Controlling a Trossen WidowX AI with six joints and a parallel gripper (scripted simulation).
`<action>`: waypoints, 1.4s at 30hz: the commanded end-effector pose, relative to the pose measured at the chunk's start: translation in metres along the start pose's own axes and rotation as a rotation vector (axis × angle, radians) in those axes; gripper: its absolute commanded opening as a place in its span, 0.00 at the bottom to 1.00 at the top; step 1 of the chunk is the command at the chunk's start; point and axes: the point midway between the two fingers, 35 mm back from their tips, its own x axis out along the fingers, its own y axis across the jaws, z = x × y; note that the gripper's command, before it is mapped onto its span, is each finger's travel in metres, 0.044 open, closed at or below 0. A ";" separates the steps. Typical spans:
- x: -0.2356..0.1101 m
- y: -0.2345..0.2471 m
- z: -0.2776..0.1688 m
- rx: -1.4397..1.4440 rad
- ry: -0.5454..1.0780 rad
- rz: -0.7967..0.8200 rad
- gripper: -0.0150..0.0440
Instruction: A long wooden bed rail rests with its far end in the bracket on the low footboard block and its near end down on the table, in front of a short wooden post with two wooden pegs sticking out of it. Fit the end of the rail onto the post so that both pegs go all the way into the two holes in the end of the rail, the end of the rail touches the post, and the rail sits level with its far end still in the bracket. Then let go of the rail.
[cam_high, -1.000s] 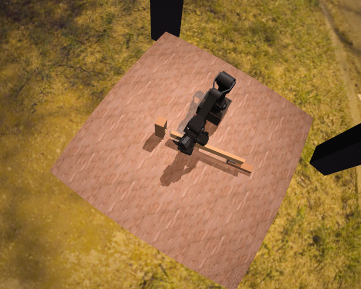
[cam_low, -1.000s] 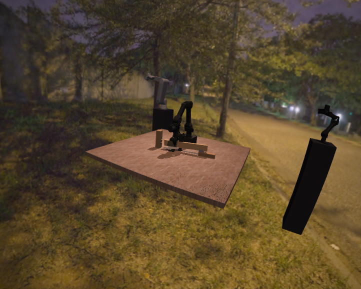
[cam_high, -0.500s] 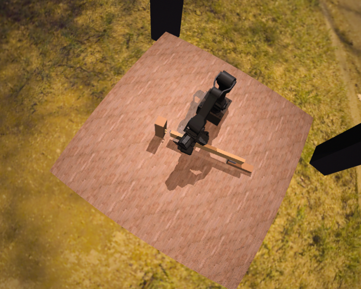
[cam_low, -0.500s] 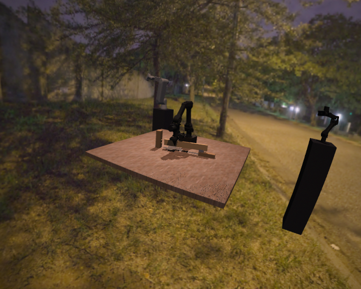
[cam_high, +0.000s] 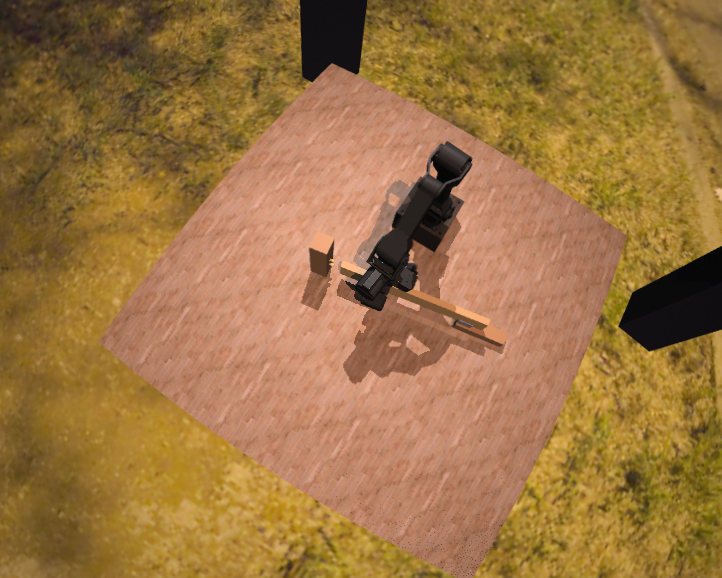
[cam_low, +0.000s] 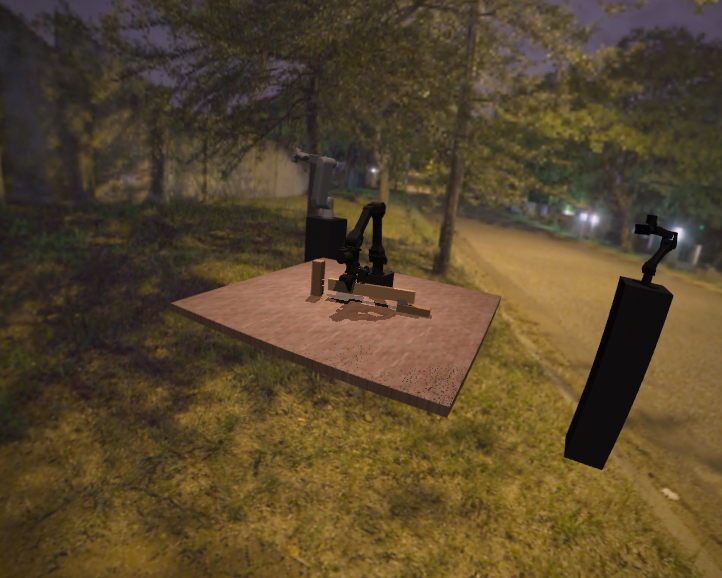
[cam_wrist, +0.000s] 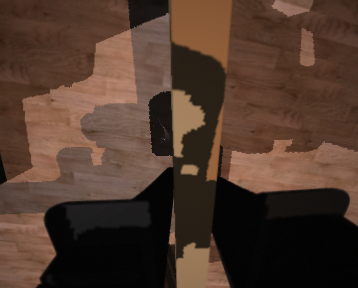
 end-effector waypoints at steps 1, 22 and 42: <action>-0.001 -0.001 0.001 0.003 -0.007 -0.009 0.25; 0.001 0.001 0.001 0.003 -0.007 -0.008 0.25; 0.003 0.002 0.001 0.003 -0.007 -0.008 0.25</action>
